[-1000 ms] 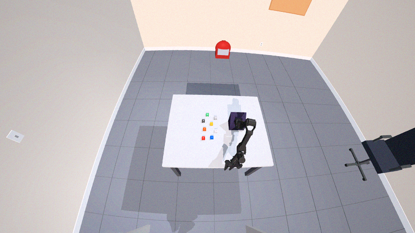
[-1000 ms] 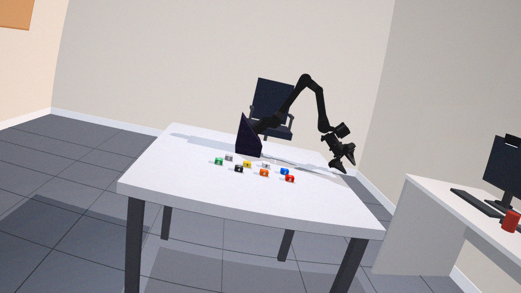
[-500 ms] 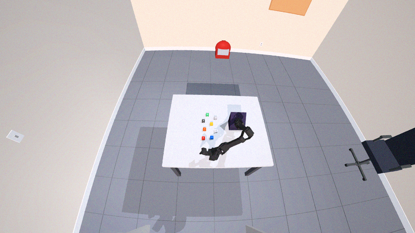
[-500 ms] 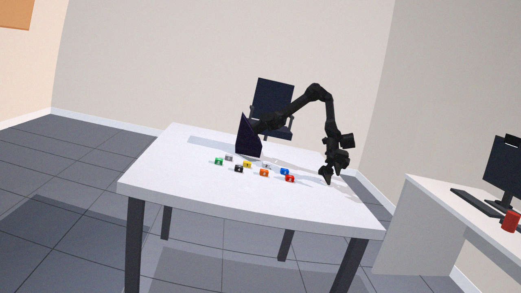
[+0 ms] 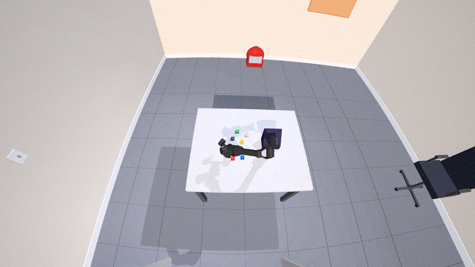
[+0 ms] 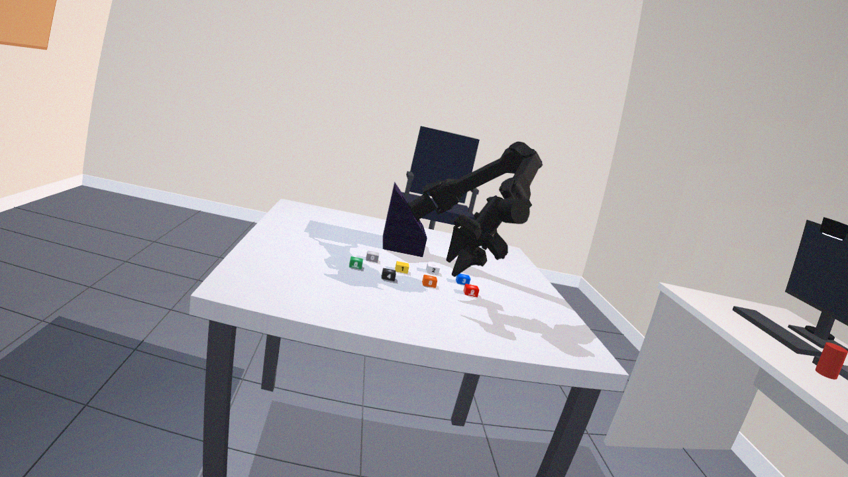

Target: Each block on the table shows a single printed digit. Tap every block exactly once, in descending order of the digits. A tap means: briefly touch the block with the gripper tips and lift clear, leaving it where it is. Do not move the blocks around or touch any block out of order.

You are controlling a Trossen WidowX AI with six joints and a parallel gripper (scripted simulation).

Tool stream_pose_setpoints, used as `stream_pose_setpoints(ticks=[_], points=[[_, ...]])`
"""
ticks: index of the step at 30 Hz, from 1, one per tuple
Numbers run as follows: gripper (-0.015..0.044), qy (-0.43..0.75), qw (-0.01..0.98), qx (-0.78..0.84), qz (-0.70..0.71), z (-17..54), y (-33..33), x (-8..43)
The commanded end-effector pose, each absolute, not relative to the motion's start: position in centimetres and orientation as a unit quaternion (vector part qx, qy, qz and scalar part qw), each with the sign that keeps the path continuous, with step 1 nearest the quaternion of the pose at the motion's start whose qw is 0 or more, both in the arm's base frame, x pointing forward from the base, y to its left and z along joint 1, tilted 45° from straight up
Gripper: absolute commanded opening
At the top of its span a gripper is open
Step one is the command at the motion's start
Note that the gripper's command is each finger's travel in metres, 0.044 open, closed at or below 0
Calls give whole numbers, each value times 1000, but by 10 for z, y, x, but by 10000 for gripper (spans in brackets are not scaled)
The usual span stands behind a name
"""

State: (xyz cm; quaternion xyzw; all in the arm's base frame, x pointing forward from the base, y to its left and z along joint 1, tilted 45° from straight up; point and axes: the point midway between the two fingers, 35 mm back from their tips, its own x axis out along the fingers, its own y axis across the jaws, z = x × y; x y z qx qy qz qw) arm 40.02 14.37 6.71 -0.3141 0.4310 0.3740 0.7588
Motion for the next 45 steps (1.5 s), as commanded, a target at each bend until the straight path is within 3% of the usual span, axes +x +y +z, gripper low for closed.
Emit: stream_pose_setpoints(ticks=[1,10,18,40,45], points=[[400,514,734,-242,371,31,90,400],[400,642,678,-16,356,-30,-16,366],[400,670,637,194,328,-55,-78,329],[400,669,635,205,326,-56,-81,327],[400,670,635,205,325,-46,-79,293]])
